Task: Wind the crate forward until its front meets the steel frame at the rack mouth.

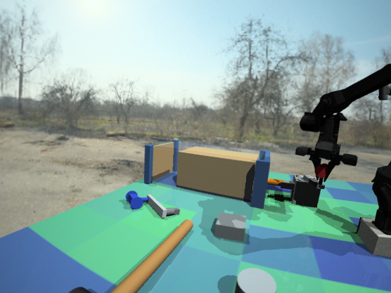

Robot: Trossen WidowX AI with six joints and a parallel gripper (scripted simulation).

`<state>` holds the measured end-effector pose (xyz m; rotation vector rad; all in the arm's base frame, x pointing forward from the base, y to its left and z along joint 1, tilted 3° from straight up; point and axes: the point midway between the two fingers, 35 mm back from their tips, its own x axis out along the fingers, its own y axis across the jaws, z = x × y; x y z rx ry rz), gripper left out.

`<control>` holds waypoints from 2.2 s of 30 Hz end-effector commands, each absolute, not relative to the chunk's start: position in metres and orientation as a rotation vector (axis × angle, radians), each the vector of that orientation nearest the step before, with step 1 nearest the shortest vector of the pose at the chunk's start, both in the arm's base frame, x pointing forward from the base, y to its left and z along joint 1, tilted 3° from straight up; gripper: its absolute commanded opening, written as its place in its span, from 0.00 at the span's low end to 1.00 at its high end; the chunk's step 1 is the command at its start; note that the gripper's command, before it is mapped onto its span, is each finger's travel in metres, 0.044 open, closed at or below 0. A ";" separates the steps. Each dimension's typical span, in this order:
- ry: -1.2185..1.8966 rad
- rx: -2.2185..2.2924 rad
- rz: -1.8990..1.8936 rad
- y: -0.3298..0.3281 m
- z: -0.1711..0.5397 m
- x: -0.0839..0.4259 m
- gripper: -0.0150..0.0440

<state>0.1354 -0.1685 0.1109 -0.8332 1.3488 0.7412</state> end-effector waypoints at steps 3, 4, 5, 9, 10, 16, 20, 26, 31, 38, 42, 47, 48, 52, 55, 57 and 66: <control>1.387 -0.826 0.734 -0.173 0.110 0.118 0.25; 1.387 -0.826 0.734 -0.173 0.110 0.117 0.25; 1.387 -0.826 0.734 -0.174 0.110 0.116 0.25; 1.388 -0.826 0.735 -0.176 0.109 0.111 0.25; 1.388 -0.826 0.735 -0.176 0.109 0.110 0.25; 1.389 -0.826 0.735 -0.180 0.109 0.103 0.25; 1.389 -0.826 0.735 -0.182 0.109 0.098 0.25; 1.390 -0.826 0.735 -0.187 0.109 0.092 0.25; 1.391 -0.826 0.735 -0.191 0.108 0.087 0.25; 1.392 -0.826 0.735 -0.197 0.108 0.080 0.25; 1.393 -0.827 0.735 -0.201 0.108 0.076 0.25; 1.393 -0.827 0.735 -0.206 0.108 0.072 0.25; 1.393 -0.827 0.735 -0.207 0.108 0.071 0.25; 1.394 -0.827 0.735 -0.211 0.108 0.068 0.25; 1.394 -0.827 0.735 -0.215 0.108 0.066 0.25; 1.394 -0.827 0.735 -0.217 0.108 0.065 0.25; 1.395 -0.828 0.734 -0.227 0.108 0.059 0.25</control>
